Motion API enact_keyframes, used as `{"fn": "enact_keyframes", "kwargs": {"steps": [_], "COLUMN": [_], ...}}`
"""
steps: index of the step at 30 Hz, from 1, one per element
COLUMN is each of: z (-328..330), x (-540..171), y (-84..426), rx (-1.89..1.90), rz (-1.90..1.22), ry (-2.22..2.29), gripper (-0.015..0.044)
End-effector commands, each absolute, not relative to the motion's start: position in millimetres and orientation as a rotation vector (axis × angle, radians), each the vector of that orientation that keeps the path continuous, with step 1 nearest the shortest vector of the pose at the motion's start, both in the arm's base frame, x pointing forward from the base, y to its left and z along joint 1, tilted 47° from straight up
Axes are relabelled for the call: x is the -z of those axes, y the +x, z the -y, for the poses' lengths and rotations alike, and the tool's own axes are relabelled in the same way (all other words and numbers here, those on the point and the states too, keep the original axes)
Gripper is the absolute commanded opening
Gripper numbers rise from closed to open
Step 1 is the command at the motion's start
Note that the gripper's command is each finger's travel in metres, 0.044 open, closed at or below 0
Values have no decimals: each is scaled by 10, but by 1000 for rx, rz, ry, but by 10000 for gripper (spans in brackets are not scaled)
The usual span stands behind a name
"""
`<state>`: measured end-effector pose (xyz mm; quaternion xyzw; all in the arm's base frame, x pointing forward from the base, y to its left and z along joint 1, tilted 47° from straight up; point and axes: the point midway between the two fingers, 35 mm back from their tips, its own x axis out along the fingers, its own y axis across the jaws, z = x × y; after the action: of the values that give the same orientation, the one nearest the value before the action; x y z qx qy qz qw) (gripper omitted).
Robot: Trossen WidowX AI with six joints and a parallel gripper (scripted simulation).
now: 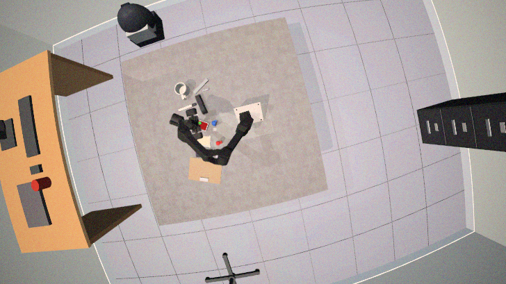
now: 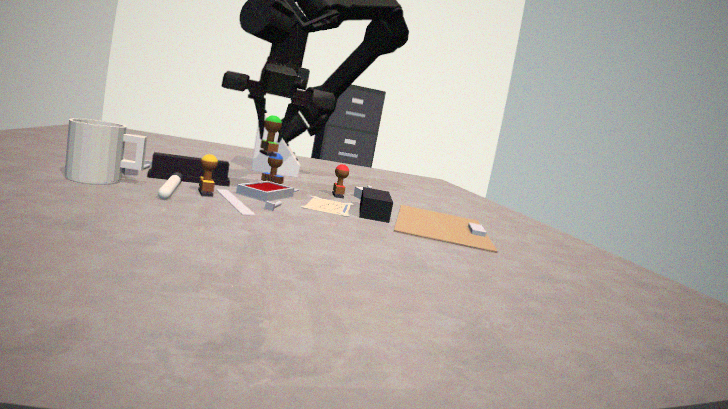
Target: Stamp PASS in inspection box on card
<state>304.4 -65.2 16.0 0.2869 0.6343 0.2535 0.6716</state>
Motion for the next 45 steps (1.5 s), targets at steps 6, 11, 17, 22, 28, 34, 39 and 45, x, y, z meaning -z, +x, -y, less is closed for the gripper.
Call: {"fn": "enact_keyframes", "kwargs": {"steps": [6, 11, 17, 22, 28, 34, 39, 45], "z": [600, 577, 549, 526, 497, 468, 444, 415], "x": [-198, -174, -146, -123, -95, -68, -45, -18], "y": [3077, 3081, 3087, 3091, 3095, 3099, 3102, 3105], "rx": [-568, -568, -568, -568, -568, -569, -569, -569], "rz": [-1427, -1427, -1427, -1427, -1427, -1426, -1426, -1426], "ry": [659, 659, 658, 658, 658, 658, 658, 657], "gripper": [0, 0, 0, 0, 0, 0, 0, 0]}}
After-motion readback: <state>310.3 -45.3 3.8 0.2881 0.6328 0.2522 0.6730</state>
